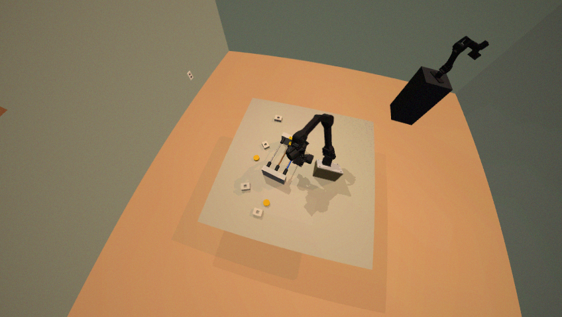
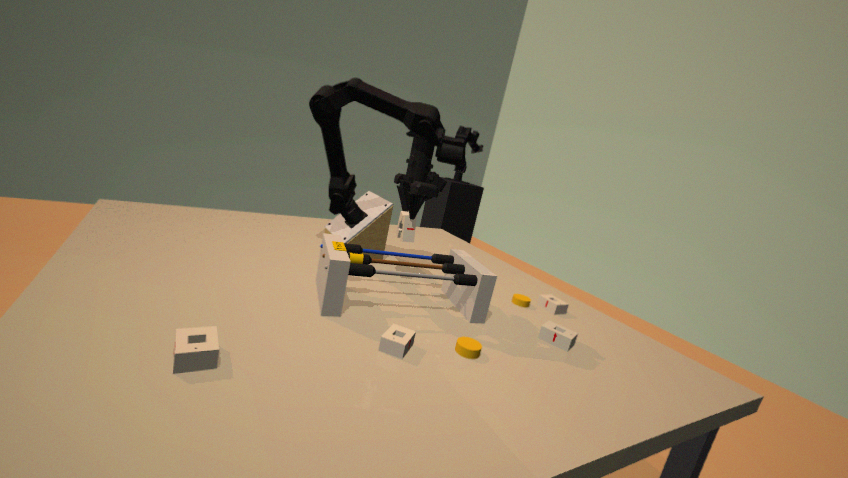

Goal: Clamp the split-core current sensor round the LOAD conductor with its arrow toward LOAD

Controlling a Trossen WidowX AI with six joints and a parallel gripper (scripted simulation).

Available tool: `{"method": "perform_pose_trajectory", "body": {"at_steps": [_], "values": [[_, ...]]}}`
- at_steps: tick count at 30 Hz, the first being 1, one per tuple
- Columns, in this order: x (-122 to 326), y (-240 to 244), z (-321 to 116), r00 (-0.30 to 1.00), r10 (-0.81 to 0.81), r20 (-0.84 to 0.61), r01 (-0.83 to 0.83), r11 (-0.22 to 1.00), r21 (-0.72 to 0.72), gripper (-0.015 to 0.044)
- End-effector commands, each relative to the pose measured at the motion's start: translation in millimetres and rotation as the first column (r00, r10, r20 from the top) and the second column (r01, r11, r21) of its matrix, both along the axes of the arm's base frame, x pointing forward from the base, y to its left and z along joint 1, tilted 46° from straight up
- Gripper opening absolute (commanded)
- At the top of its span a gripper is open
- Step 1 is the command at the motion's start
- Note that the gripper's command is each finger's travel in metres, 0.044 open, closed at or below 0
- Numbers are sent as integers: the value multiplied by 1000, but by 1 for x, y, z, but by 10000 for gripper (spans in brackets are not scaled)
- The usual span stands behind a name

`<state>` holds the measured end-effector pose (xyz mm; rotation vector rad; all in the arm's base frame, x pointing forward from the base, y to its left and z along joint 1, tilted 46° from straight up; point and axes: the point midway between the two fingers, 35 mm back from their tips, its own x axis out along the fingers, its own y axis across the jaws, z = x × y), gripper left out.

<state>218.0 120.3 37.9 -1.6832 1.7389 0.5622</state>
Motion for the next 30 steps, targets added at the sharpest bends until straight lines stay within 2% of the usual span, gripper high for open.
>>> {"method": "perform_pose_trajectory", "body": {"at_steps": [1,8,15,30], "values": [[3,2,2,998,-51,48,51,999,10,0],[13,3,3,945,-235,229,231,972,46,0],[24,3,4,825,-406,394,395,912,114,0],[47,2,7,387,-669,634,635,692,344,0]]}}
